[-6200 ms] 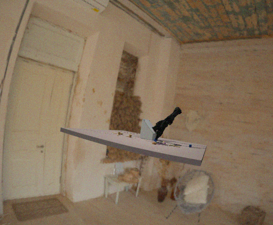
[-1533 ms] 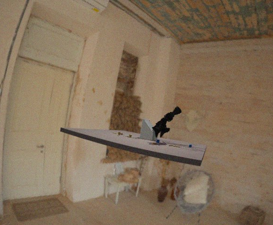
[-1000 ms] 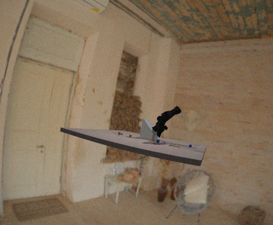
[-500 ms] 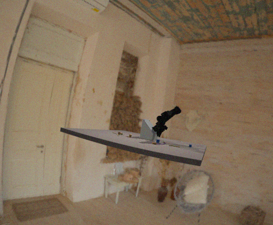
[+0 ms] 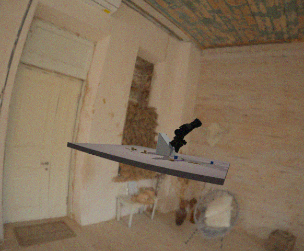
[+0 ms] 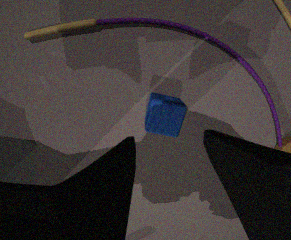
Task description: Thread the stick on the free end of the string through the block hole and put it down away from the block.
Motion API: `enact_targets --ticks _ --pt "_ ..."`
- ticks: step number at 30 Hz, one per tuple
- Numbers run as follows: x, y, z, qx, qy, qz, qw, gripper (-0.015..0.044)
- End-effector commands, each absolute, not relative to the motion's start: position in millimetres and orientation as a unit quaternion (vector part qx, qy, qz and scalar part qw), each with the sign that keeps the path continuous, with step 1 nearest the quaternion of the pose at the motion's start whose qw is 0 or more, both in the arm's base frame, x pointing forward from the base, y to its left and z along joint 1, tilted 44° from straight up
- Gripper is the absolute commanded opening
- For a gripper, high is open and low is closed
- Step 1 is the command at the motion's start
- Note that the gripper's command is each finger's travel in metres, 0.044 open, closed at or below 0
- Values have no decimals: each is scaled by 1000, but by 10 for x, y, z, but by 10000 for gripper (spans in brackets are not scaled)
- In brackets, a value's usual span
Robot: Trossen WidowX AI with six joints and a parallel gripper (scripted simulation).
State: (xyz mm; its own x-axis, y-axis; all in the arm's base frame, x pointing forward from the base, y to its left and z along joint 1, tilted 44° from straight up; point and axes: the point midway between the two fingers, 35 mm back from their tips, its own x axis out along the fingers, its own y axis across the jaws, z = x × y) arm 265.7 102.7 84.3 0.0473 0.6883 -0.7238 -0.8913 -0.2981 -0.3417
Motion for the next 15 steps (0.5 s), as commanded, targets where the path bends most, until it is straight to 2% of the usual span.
enact_targets --ticks 1,7,15 --pt "2657 1026 843 -432 117 680 581 157" --pt "2657 1026 843 -432 117 680 581 0" --pt "2657 1026 843 -432 117 680 581 0"
